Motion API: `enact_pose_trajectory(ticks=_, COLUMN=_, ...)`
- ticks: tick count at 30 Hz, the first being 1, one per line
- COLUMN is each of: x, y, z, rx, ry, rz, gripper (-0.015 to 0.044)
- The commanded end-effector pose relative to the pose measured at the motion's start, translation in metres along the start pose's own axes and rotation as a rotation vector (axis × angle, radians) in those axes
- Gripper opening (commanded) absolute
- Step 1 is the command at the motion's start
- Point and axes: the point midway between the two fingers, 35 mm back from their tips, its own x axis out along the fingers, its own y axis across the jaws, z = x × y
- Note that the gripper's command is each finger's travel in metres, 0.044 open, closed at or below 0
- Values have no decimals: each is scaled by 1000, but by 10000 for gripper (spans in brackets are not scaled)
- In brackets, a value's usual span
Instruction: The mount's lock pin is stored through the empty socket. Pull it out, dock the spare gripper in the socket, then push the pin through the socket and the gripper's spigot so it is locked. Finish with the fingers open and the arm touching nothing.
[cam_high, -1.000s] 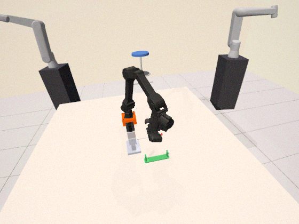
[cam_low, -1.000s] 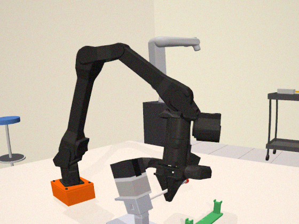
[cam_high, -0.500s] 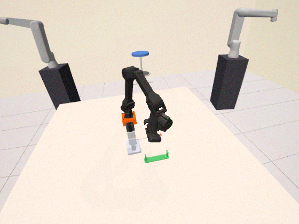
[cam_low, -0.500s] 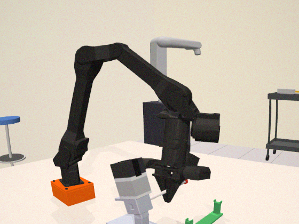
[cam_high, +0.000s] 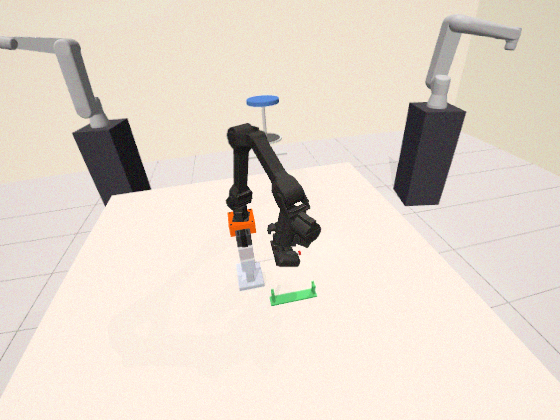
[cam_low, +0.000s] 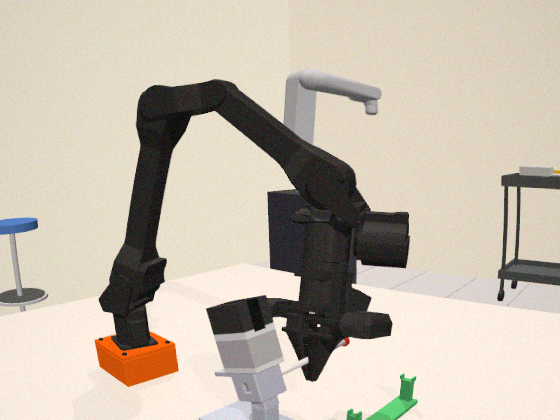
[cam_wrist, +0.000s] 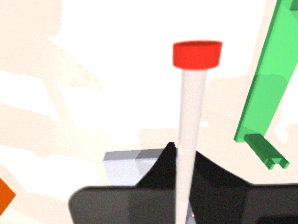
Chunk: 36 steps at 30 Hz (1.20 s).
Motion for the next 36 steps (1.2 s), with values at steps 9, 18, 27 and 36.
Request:
enact_pose_trajectory(ticks=9, x=3, y=2, z=-6, rx=-3, ry=8, rz=-3, gripper=0)
enact_pose_trajectory(ticks=18, x=4, y=2, z=-9, rx=-2, ry=7, rz=-7, gripper=0)
enact_pose_trajectory(ticks=27, x=5, y=2, z=-13, rx=0, ry=7, rz=-12, gripper=0)
enact_pose_trajectory(ticks=36, x=6, y=2, z=-16, rx=1, ry=7, rz=-17, gripper=0)
